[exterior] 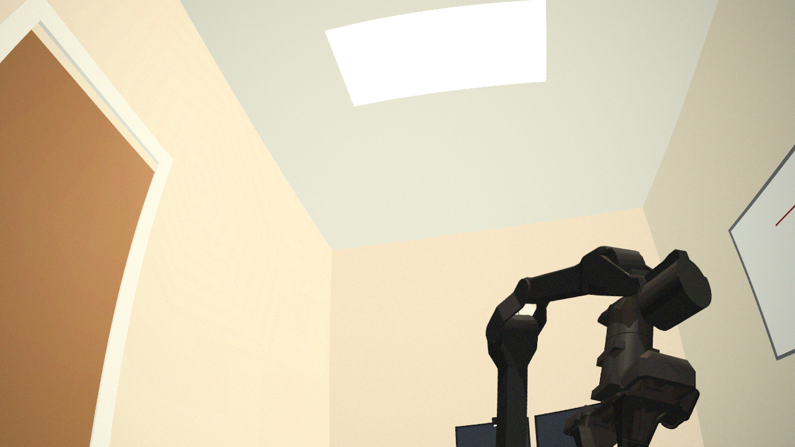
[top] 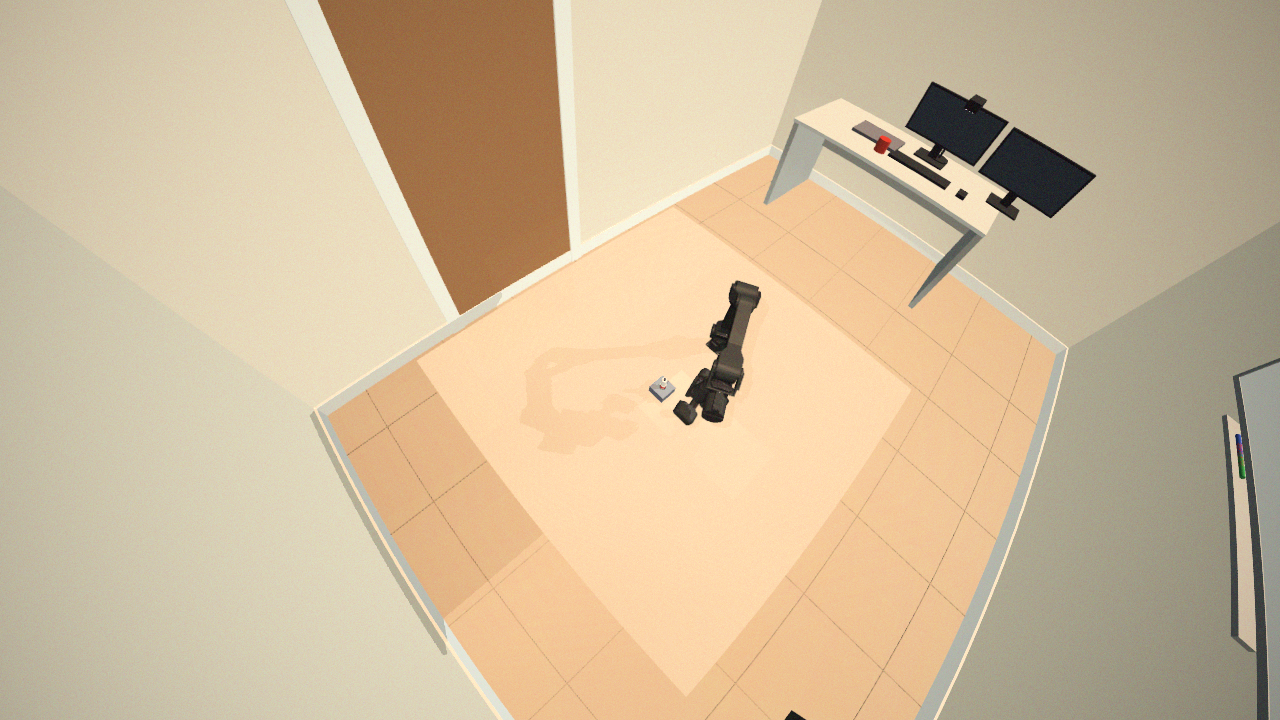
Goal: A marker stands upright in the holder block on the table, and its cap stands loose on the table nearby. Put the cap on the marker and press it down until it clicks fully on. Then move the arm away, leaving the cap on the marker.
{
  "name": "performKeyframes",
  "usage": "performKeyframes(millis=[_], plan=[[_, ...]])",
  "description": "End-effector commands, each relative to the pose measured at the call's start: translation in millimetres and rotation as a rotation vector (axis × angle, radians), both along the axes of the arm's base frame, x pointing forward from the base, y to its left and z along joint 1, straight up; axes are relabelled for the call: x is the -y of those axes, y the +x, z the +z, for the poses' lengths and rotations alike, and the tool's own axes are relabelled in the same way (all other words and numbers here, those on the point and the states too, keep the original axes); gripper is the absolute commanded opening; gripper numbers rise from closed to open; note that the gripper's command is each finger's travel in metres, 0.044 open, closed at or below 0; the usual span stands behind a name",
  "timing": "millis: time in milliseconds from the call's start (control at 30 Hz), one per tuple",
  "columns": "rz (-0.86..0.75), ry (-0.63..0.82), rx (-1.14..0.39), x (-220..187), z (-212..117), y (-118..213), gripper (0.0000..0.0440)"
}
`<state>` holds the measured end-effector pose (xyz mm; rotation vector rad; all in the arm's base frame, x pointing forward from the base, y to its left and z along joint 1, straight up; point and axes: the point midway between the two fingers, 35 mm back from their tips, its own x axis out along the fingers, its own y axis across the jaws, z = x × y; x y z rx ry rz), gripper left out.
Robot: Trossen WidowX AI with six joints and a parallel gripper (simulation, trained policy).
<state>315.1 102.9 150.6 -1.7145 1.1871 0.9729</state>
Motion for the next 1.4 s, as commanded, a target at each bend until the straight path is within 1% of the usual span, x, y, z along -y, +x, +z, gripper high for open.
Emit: performKeyframes(millis=[0, 700, 1067, 1367], plan=[[-0.015, 0.014, -0.036, 1, -6, -2, 0.0329], [-0.040, 0.157, -0.261, -3, -41, -16, 0.0317], [-0.018, 0.249, -0.351, -10, -57, -21, 0.0303], [0.017, 0.288, -0.407, -11, -76, -25, 0.0285]])
